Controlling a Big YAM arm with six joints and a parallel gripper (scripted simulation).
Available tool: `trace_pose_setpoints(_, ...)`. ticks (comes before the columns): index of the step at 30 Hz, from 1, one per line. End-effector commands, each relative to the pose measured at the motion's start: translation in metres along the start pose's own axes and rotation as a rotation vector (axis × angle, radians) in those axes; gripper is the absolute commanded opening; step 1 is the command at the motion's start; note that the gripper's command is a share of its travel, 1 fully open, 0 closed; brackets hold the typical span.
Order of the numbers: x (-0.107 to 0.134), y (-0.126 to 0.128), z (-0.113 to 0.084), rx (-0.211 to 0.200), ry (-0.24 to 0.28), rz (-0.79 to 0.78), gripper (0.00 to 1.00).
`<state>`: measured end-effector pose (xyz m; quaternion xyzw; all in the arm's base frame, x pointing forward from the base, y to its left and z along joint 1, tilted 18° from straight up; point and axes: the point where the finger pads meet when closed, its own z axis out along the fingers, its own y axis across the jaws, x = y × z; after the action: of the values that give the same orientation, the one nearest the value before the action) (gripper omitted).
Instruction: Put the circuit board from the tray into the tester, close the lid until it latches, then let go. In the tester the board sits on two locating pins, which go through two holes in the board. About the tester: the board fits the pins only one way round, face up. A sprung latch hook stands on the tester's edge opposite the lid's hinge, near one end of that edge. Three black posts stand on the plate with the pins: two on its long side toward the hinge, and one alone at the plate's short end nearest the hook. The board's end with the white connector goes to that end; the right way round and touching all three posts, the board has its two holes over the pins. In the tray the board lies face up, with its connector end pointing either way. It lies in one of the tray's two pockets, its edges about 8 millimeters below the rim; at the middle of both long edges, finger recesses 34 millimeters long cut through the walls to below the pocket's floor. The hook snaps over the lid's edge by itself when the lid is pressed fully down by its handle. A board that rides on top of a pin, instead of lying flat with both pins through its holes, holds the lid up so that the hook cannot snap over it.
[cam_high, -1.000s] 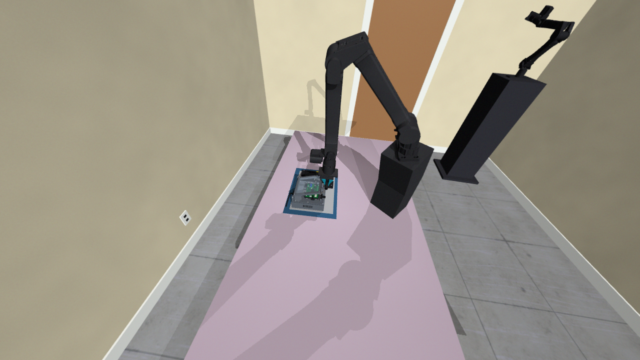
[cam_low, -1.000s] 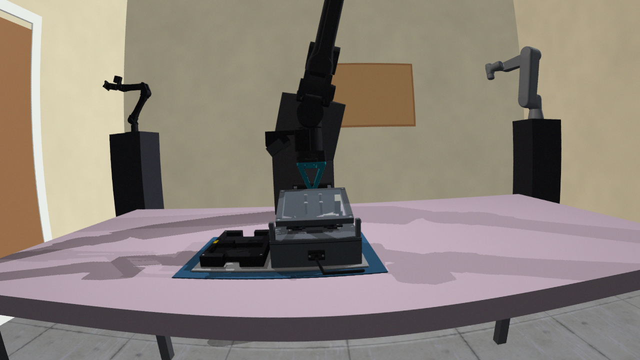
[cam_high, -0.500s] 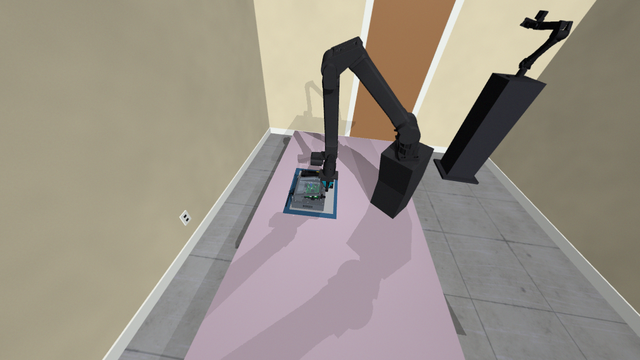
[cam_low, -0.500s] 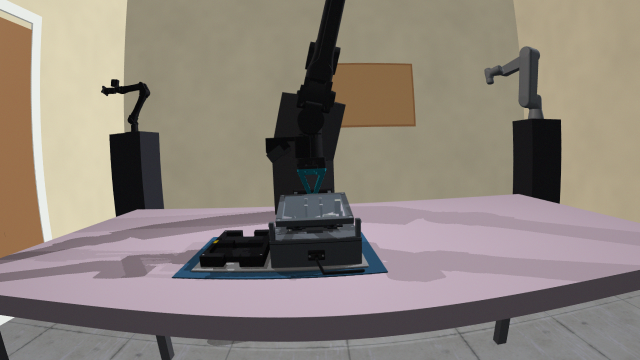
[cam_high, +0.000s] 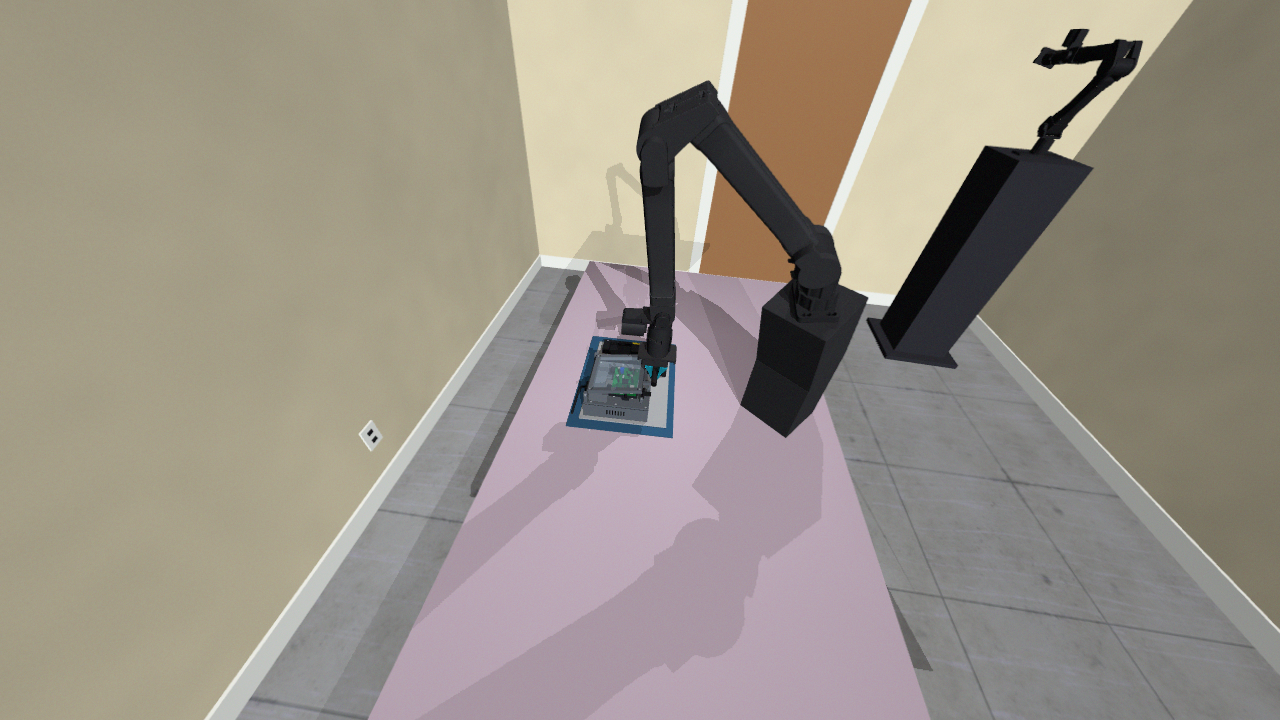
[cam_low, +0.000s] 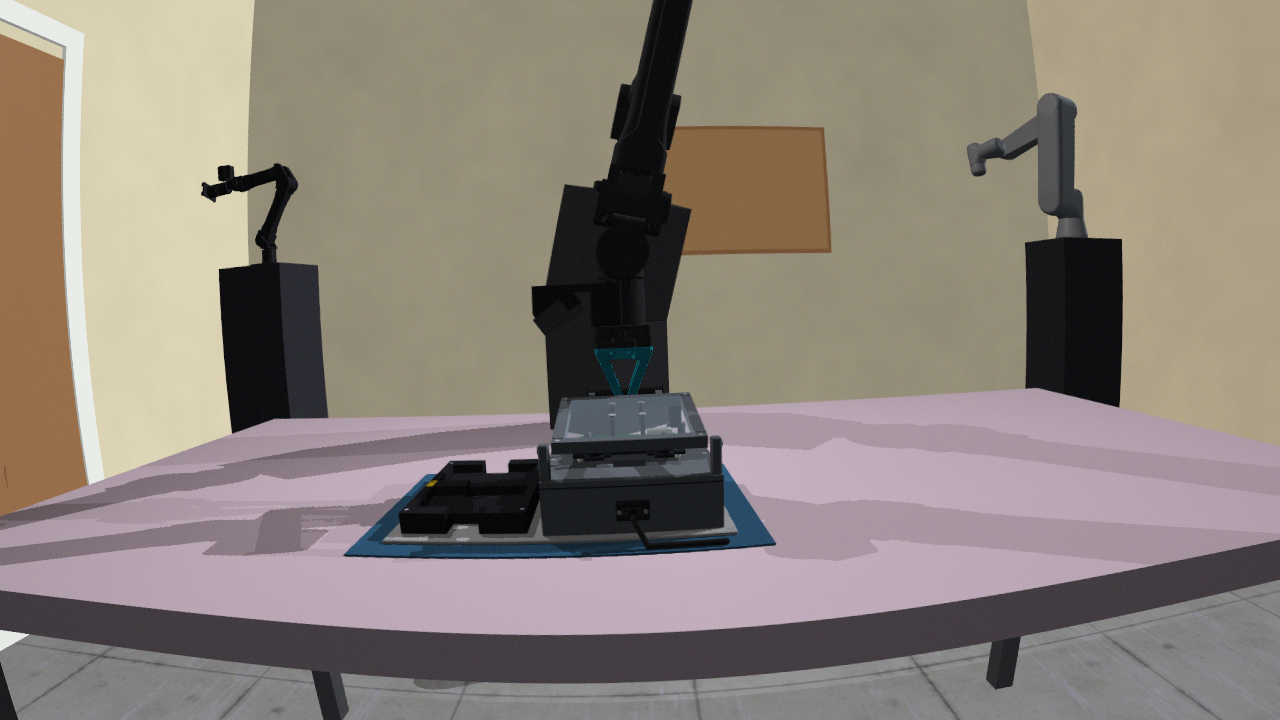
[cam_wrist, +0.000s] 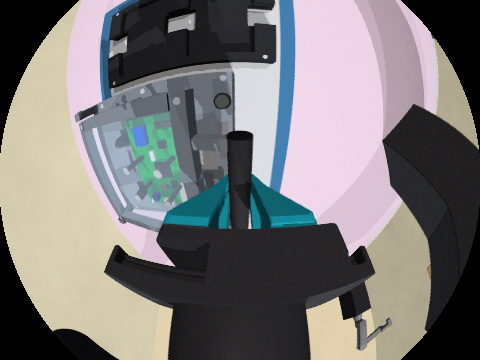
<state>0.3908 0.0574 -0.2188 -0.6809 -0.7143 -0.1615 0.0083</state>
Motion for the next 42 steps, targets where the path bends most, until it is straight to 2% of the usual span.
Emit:
trace_pose_setpoints(1, 0.003, 0.000, 0.010, -0.001, -0.003, -0.002, 0.00)
trace_pose_setpoints(42, 0.003, -0.001, 0.024, 0.001, -0.003, -0.002, 0.00)
